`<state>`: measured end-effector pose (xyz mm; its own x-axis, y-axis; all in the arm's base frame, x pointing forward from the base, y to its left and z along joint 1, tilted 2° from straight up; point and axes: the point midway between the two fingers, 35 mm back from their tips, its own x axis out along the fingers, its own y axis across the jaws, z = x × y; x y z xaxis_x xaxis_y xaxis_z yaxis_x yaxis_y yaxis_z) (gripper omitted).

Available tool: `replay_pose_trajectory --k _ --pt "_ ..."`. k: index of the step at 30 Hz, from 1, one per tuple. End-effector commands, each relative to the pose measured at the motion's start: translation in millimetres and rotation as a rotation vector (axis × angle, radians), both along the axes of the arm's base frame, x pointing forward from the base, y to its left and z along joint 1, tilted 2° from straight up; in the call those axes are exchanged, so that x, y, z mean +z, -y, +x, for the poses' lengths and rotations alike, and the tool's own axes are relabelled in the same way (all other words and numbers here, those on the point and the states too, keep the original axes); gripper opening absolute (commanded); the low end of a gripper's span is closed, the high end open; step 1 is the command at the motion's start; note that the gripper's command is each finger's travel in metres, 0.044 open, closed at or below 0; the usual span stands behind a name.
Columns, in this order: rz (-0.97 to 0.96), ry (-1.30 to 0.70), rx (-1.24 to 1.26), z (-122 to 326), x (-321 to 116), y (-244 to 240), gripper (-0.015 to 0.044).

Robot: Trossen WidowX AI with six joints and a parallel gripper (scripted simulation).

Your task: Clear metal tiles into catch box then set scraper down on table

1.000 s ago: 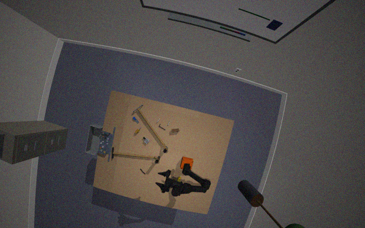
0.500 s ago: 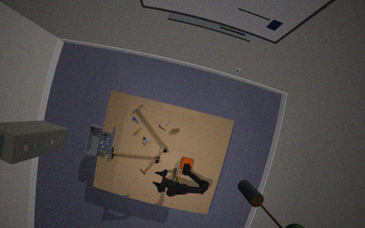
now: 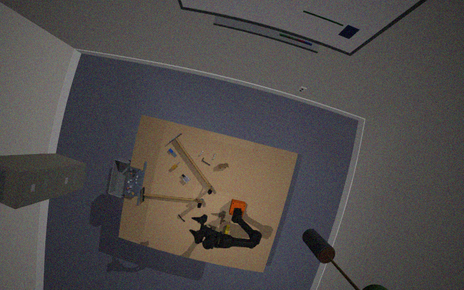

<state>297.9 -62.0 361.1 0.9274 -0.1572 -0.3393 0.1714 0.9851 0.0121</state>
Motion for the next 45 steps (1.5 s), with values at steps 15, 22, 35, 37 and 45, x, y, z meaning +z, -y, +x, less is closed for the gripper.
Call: replay_pose_trajectory --k 15,22,35,37,45 --pt "0.01 -0.142 0.031 46.6 -12.9 4.0 0.044" --pt "0.014 -0.196 0.042 64.3 -20.8 5.2 0.044" --pt "0.022 -0.295 0.064 96.8 -39.6 6.7 0.044" --pt "0.023 -0.31 0.067 101.7 -43.0 6.8 0.044" --pt "0.027 -0.371 0.081 121.0 -57.8 7.0 0.044"
